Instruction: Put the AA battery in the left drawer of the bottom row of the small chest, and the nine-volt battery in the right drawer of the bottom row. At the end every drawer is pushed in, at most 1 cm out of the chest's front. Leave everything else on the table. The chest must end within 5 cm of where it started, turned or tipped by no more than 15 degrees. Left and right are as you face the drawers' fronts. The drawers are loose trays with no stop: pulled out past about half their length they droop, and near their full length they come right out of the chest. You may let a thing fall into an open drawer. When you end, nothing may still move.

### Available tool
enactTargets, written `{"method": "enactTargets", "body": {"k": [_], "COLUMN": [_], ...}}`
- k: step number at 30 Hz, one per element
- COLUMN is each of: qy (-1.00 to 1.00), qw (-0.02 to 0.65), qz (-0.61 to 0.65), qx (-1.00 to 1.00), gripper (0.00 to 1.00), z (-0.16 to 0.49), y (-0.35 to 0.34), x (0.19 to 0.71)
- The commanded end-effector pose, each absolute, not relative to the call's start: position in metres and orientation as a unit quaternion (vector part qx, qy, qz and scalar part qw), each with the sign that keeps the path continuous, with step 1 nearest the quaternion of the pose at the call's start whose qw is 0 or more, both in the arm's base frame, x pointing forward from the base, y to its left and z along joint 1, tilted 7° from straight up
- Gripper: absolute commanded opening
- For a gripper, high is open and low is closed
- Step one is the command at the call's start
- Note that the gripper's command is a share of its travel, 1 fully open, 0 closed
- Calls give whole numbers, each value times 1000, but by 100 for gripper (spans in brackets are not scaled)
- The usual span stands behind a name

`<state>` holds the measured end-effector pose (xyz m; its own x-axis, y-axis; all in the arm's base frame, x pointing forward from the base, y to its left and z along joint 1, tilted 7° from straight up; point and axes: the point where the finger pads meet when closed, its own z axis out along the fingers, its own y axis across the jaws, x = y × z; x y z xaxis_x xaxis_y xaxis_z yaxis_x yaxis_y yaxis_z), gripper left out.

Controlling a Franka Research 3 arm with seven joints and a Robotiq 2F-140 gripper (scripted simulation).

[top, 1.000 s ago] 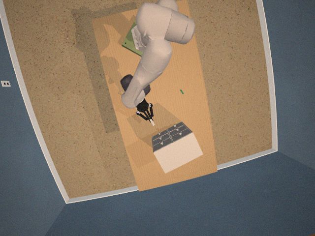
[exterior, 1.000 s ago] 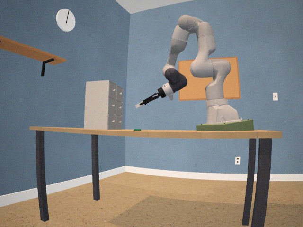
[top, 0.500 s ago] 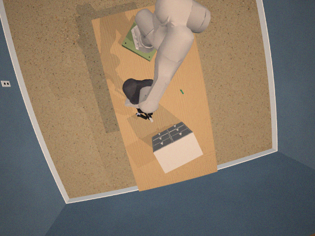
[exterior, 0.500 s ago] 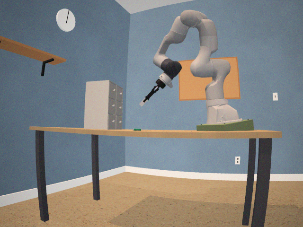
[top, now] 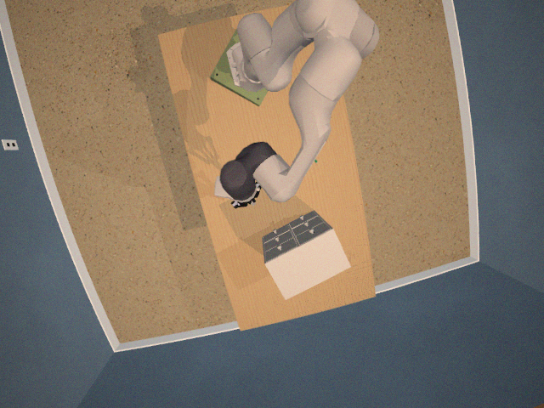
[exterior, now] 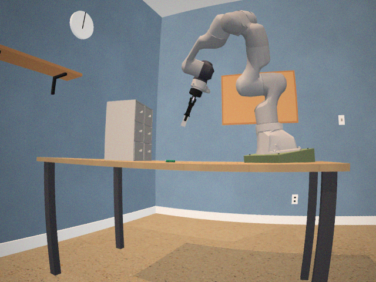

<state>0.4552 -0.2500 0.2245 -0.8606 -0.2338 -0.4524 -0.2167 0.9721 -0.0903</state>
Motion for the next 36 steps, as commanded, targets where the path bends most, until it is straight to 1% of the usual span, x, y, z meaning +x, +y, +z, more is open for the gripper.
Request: {"method": "enactTargets", "body": {"k": [1, 5, 7, 11, 16, 22, 36], "qy": [984, 991, 991, 995, 997, 998, 998], "qw": [174, 125, 125, 90, 64, 53, 53], "qz": [39, 38, 38, 38, 37, 37, 37], "qx": [-13, -15, -15, -17, -18, -18, -18], "gripper": [0, 0, 0, 0, 0, 0, 0], "z": [227, 234, 234, 239, 243, 244, 244], "y": [-236, -236, -236, -237, -237, -238, -238], "x": [443, 434, 434, 428, 423, 421, 421]}}
